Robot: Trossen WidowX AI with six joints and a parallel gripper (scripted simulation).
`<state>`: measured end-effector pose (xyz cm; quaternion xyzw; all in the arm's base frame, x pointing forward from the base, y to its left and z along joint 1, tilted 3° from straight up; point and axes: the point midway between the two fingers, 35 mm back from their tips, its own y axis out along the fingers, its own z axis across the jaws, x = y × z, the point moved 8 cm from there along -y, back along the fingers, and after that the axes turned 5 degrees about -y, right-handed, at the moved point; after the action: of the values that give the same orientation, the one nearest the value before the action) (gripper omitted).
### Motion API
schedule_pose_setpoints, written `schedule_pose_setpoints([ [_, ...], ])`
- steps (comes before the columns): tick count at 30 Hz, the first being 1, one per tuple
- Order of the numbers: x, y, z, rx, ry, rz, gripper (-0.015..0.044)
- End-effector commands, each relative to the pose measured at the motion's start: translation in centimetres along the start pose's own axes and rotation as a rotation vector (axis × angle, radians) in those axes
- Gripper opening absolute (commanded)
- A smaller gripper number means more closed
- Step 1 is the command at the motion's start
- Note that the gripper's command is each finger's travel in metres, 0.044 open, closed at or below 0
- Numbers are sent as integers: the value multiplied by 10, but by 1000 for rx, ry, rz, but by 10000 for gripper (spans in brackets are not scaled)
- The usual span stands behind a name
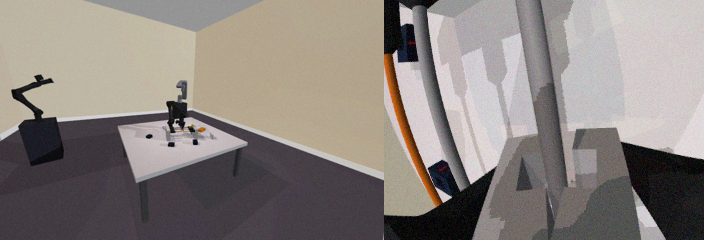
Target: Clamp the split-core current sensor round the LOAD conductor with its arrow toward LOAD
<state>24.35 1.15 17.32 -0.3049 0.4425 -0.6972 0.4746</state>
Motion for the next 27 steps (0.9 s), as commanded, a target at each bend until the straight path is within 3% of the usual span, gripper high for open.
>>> schedule_pose_setpoints([
  [1,0,0,0,0,0,0,169],
  [11,0,0,0,0,0,0,103],
  [15,0,0,0,0,0,0,0],
  [27,0,0,0,0,0,0,0],
])
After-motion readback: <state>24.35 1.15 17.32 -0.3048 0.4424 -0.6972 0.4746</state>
